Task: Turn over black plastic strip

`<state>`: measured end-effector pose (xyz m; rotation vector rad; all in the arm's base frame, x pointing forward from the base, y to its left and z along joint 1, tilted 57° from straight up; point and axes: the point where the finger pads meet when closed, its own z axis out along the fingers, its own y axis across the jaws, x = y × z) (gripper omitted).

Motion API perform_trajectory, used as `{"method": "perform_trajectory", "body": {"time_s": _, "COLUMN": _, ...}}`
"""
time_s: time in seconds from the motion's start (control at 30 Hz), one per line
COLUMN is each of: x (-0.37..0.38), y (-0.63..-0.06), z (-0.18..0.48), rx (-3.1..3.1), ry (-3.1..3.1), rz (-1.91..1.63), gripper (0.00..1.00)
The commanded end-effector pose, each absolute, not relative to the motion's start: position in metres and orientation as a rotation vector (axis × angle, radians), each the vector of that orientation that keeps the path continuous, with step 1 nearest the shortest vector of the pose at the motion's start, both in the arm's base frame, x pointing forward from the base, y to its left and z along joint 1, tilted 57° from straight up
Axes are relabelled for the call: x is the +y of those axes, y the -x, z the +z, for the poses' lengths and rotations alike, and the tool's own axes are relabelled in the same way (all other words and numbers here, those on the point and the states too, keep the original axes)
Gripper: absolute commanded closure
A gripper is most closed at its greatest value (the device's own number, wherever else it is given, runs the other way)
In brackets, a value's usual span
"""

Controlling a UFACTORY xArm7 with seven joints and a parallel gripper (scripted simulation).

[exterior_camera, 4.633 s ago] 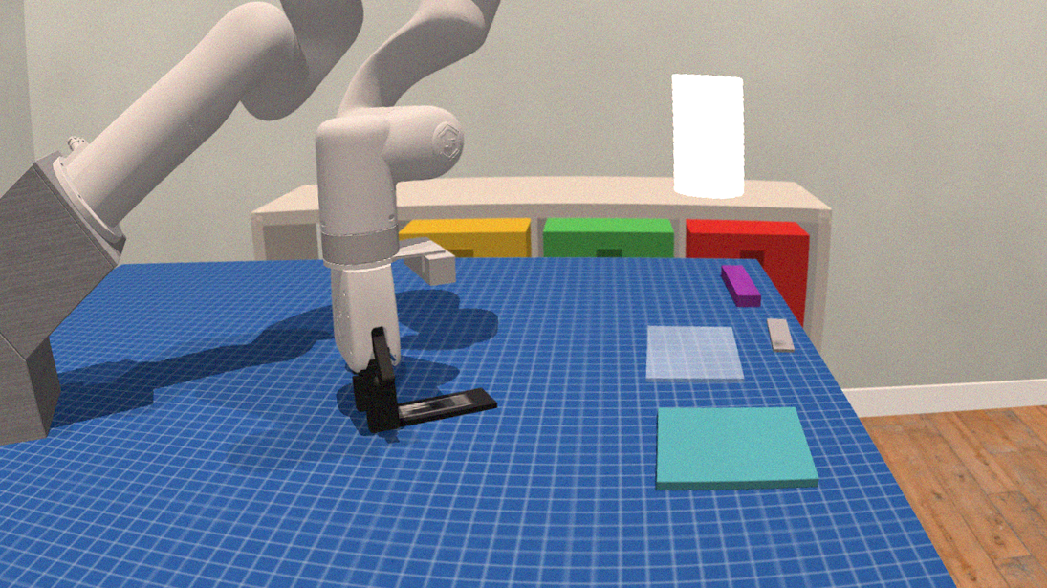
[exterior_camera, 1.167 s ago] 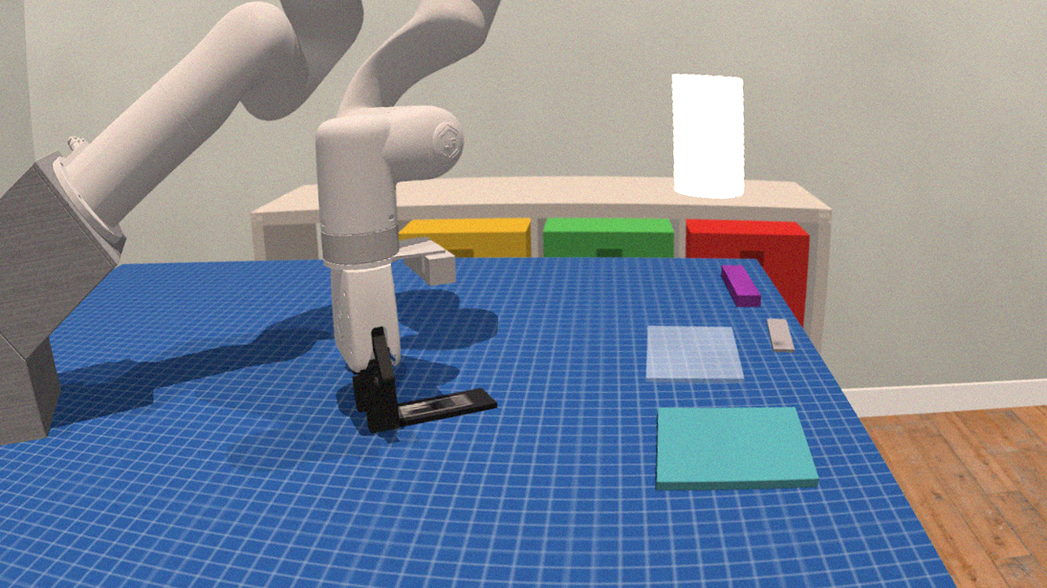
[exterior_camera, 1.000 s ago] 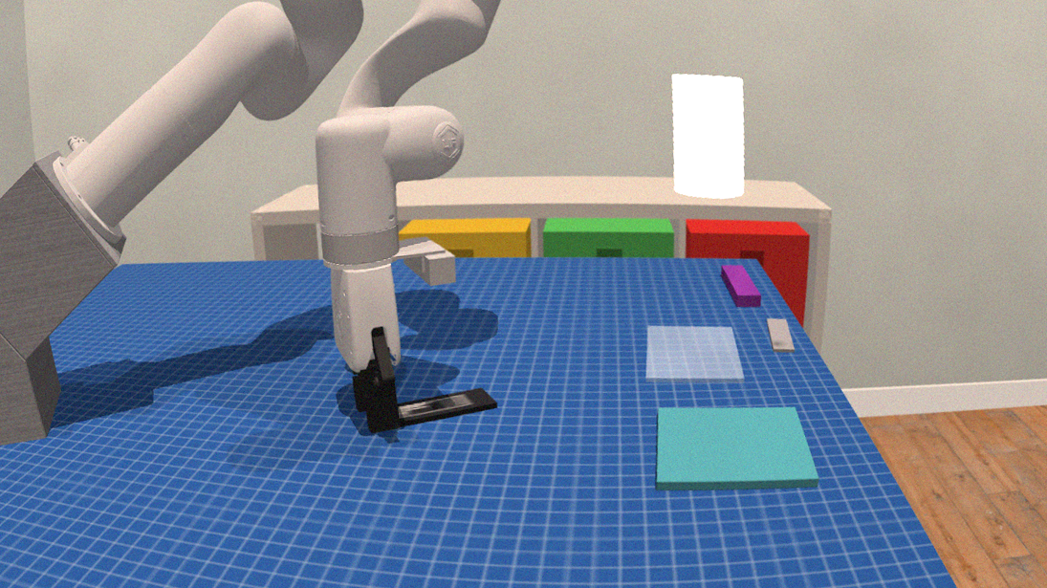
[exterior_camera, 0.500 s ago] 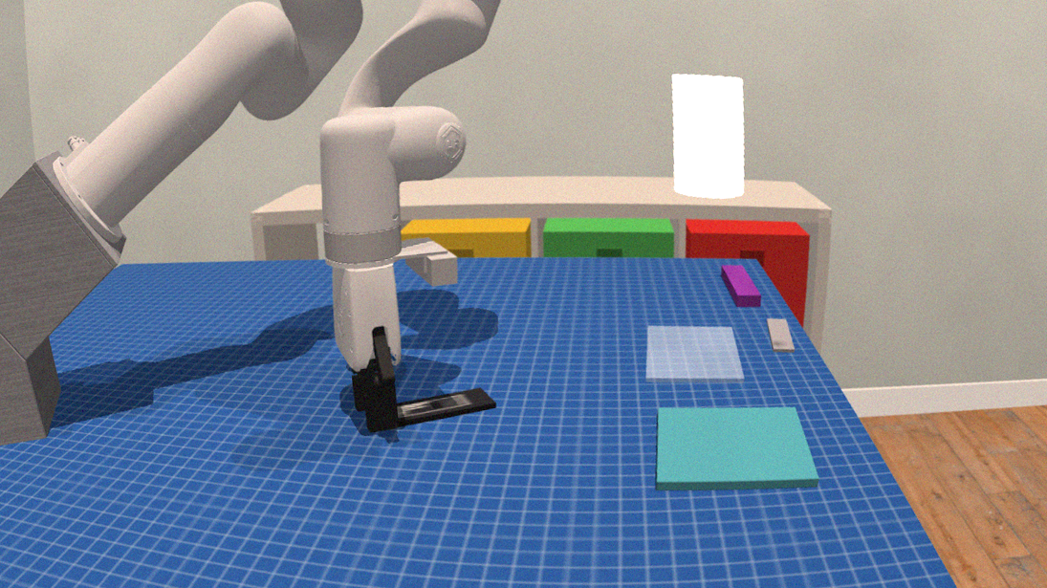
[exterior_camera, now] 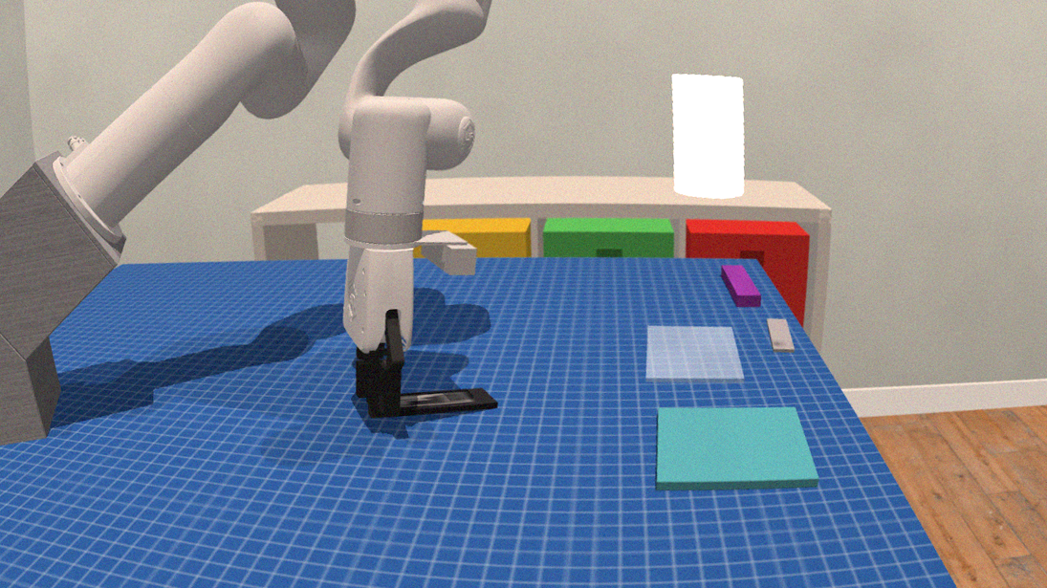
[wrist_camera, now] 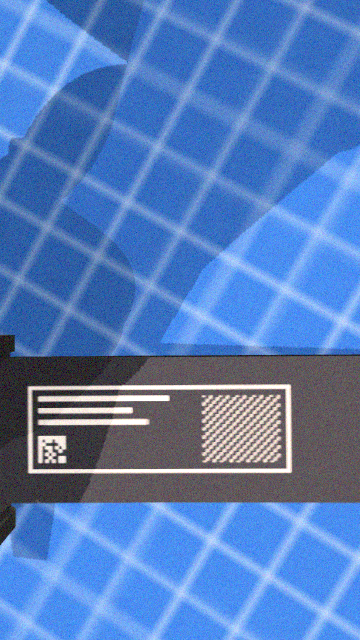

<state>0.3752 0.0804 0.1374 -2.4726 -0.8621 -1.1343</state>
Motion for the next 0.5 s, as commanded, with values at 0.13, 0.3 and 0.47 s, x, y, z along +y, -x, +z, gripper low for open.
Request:
{"method": "perform_trajectory", "body": {"time_s": 0.13, "x": 0.079, "y": -0.372, "z": 0.139, "rx": -0.884, "ry": 2.527, "rz": -1.027, "gripper": 0.5}}
{"method": "perform_trajectory", "body": {"time_s": 0.3, "x": 0.078, "y": -0.373, "z": 0.141, "rx": -0.895, "ry": 2.562, "rz": -0.983, "gripper": 0.5}}
{"method": "perform_trajectory", "body": {"time_s": 0.47, "x": 0.074, "y": -0.368, "z": 0.151, "rx": -0.897, "ry": 2.57, "rz": -0.974, "gripper": 0.5}}
